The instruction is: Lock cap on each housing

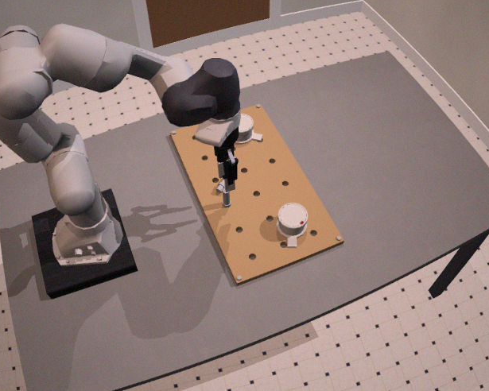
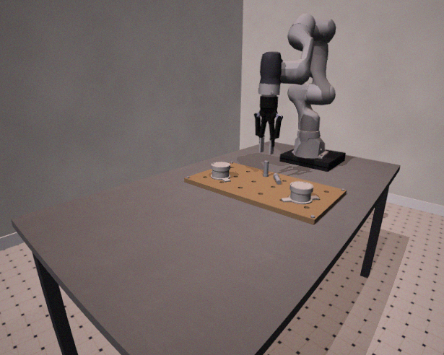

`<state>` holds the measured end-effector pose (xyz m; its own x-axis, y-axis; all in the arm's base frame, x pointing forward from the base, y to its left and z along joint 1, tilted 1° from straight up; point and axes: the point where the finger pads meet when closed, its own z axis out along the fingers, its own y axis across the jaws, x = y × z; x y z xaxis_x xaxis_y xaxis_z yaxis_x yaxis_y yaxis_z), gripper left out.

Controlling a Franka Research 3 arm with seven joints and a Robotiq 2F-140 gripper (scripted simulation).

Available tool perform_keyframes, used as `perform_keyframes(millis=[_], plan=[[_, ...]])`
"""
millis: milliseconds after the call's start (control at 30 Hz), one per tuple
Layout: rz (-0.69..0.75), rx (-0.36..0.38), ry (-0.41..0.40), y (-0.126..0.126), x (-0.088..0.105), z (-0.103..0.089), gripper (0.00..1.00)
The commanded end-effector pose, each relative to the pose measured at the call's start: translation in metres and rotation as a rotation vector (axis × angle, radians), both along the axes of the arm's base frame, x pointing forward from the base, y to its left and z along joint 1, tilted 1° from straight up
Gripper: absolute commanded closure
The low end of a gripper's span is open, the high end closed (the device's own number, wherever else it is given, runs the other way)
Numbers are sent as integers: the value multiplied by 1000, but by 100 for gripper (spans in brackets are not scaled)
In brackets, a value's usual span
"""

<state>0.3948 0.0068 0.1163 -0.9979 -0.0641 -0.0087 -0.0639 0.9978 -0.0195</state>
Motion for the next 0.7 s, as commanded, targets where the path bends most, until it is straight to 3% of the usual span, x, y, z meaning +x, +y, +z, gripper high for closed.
perform_keyframes(millis=[0,267,500,667], plan=[[11,-1,4,1,-1,1,64],[51,-1,5,2,-1,1,64],[390,-1,10,12,4,2,64],[520,-13,9,24,9,2,64]])
